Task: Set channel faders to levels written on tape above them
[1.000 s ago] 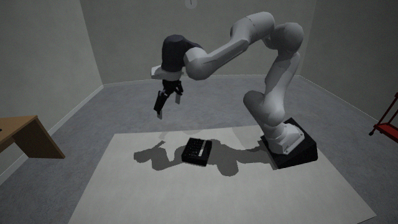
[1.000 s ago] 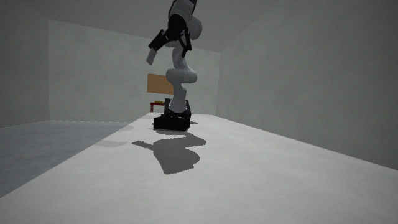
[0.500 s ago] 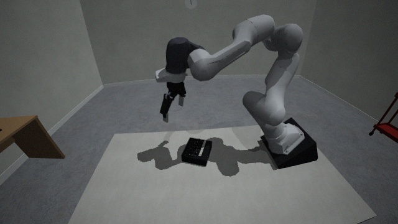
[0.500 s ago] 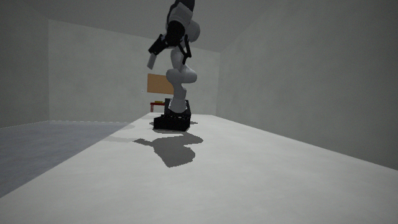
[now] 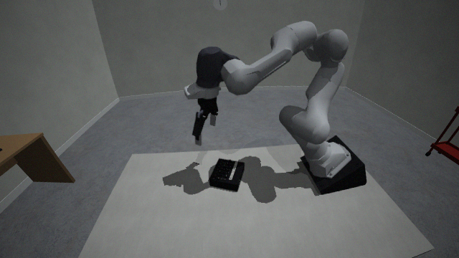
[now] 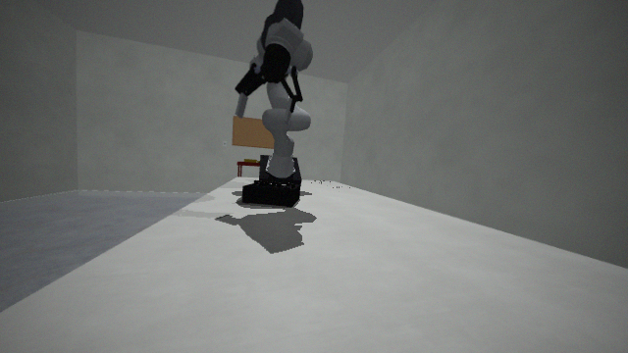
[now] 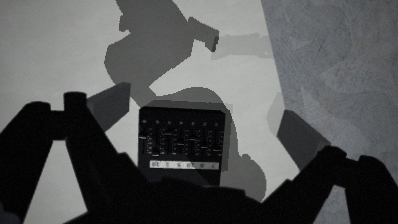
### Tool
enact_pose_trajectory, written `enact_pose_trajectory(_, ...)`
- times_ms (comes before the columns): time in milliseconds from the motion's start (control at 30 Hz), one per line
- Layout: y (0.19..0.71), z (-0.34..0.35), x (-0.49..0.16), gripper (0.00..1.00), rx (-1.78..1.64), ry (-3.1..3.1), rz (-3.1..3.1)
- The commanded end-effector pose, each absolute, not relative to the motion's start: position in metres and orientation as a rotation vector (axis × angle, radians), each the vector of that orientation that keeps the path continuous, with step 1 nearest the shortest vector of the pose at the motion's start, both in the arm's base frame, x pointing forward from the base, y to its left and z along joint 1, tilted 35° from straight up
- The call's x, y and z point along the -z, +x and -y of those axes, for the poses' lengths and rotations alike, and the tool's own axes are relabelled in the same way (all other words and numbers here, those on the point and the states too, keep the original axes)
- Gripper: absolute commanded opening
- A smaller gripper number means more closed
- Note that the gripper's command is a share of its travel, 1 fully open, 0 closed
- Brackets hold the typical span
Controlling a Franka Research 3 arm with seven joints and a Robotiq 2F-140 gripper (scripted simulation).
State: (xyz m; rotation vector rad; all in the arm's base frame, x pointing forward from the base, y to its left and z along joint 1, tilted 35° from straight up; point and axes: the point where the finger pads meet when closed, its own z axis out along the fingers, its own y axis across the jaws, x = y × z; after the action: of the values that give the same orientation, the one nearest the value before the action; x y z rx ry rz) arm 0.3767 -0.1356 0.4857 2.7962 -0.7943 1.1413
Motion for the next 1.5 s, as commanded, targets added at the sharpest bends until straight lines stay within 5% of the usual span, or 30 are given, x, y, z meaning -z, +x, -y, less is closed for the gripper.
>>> enact_pose_trajectory(0, 0.375, 0.136, -0.483, 1.0, -1.125, 2.8, 0.737)
enact_pose_trajectory(333, 0.375, 0.136, -0.483, 1.0, -1.125, 2.8, 0.737)
enact_pose_trajectory(700, 0.345, 0.086, -0.38, 1.0, -0.938, 2.989, 0.107)
enact_pose_trajectory(1467, 0.344, 0.084, -0.378, 1.0, -0.934, 2.992, 0.089)
